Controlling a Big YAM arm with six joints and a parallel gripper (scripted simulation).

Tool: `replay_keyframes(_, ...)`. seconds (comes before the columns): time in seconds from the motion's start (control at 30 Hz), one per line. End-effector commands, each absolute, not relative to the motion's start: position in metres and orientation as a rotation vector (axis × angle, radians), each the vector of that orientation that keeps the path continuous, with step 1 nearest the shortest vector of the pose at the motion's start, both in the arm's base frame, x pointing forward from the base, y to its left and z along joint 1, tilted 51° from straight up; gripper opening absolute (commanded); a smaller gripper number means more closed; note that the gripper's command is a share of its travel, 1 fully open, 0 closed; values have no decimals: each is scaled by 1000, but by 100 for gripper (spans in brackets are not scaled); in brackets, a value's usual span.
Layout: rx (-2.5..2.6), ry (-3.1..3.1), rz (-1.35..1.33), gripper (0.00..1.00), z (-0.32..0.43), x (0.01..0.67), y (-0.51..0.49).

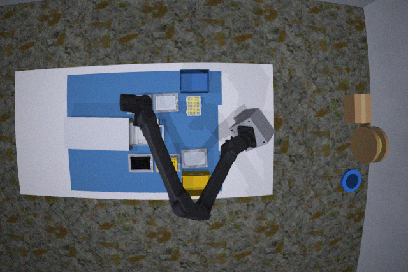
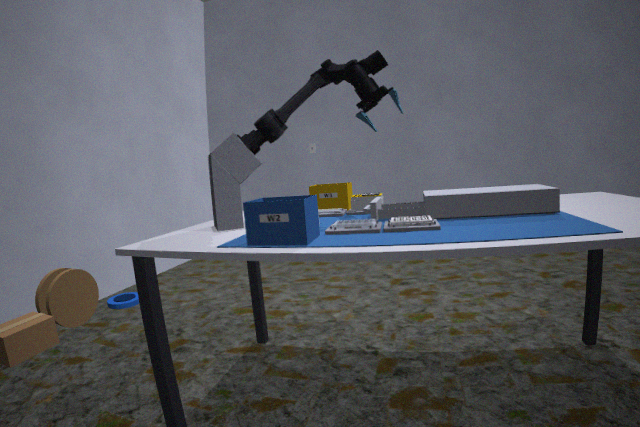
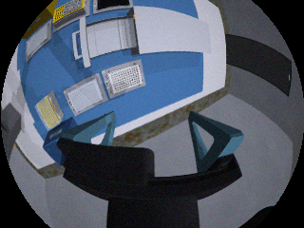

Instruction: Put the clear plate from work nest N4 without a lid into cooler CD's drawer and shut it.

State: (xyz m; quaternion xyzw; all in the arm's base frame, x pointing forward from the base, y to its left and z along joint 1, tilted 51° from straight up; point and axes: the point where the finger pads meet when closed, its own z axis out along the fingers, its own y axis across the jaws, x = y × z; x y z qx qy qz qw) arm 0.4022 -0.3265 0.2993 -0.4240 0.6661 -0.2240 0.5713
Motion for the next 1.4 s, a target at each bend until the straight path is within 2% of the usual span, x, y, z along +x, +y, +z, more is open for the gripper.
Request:
replay_keyframes(0.0,-995,1560,-535,100,303,401,-328)
replay_keyframes(0.53,-995,1560,-535,100,303,401,-328)
replay_keyframes(0.57,-972,1576,-496,0,309,402,-314)
replay_keyframes(1.37,-482,1952,68,0,281,380,-211)
